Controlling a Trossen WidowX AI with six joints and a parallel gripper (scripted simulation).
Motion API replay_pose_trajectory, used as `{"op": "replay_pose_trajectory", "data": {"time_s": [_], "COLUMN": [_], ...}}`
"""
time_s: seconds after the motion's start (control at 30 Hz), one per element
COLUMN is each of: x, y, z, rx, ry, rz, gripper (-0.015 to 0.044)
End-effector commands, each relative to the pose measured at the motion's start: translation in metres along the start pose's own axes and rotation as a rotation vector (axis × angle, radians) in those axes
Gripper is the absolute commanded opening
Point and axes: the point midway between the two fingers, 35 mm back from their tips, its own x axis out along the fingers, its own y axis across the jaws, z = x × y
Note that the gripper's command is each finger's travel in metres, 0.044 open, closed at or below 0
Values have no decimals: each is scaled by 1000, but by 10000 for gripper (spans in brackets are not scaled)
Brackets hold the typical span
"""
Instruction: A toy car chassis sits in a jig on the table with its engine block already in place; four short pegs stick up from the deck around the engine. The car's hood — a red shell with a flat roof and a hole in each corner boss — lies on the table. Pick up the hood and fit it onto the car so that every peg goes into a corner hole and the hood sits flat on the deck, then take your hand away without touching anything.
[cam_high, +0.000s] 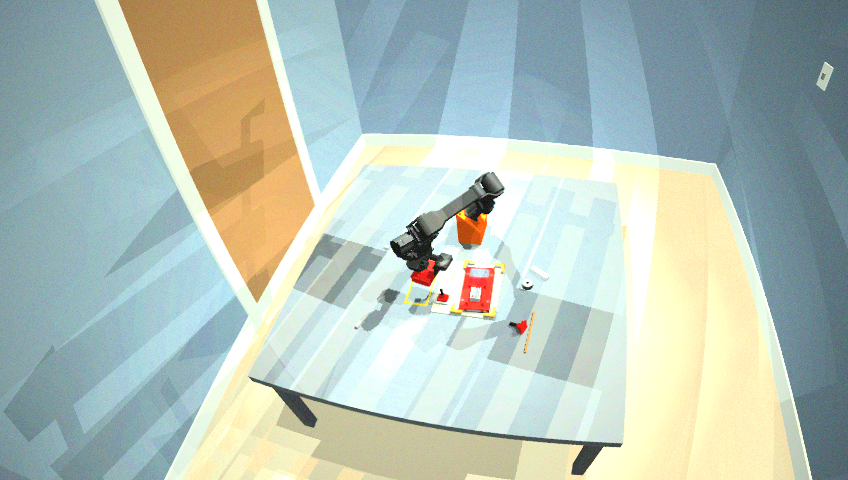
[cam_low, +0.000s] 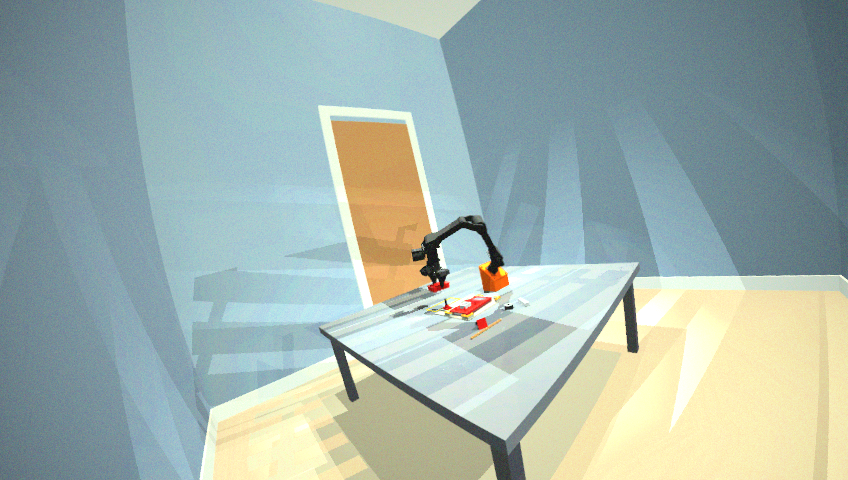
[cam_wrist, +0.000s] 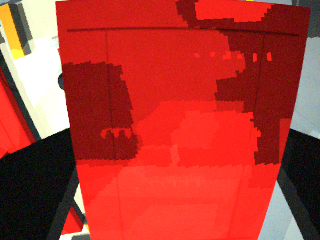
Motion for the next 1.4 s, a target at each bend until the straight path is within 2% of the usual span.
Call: {"op": "replay_pose_trajectory", "data": {"time_s": [0.0, 1.07, 1.37], "x": [1, 1, 4], "y": [16, 155, 166], "z": [-1, -25, -29], "rx": [-19, -251, -277], "ry": [4, 7, 9], "rz": [6, 35, 41], "gripper": [0, 0, 0]}}
